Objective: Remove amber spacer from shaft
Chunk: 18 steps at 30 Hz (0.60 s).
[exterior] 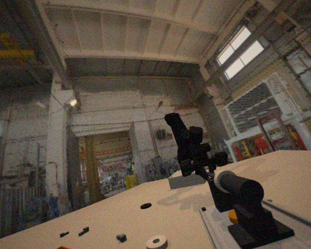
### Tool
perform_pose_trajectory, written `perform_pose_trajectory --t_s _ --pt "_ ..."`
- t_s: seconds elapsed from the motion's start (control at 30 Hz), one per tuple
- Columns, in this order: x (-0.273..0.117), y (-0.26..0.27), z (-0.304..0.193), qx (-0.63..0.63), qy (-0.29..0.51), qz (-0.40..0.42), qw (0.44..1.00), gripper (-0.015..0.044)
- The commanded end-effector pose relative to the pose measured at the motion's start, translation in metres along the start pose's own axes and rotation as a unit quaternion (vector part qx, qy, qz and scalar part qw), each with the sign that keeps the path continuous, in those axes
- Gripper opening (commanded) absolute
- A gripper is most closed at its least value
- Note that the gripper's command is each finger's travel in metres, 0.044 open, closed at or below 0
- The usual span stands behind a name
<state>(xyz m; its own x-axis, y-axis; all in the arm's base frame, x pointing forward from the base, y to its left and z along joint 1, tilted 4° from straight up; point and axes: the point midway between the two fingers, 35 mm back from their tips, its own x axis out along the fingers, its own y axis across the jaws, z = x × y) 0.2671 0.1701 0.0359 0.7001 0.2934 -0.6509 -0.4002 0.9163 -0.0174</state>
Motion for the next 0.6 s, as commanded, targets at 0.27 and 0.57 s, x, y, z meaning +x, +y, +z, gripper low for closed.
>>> perform_pose_trajectory --t_s 0.27,0.57 --pt "0.0012 0.0006 0.0050 0.001 -0.005 0.001 1.000 0.0000" --pt "0.0019 0.0006 0.0059 0.001 -0.005 0.001 1.000 0.0000"
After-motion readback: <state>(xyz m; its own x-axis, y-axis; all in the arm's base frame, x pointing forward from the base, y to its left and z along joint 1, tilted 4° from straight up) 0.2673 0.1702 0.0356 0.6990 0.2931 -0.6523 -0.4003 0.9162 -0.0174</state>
